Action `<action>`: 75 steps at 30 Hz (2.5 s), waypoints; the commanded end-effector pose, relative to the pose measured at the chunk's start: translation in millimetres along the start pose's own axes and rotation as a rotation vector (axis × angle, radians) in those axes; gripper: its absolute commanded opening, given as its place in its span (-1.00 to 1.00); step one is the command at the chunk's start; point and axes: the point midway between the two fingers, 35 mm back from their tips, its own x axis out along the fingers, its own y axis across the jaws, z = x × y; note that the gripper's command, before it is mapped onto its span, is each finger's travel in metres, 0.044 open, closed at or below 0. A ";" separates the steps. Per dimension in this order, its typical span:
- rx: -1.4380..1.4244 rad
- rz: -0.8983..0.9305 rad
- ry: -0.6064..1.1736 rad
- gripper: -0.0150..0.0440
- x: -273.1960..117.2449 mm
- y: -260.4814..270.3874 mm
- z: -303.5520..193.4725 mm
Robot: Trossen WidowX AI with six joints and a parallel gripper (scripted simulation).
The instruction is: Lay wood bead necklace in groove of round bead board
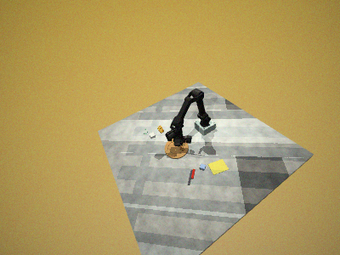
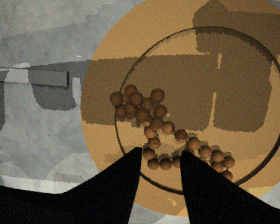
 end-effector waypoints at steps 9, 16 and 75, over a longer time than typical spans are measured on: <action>0.004 0.009 0.010 -0.08 20.7 3.2 -3.1; 0.000 0.004 0.005 -0.13 21.2 1.5 -1.4; 0.005 0.010 0.008 -0.49 7.0 -12.3 36.8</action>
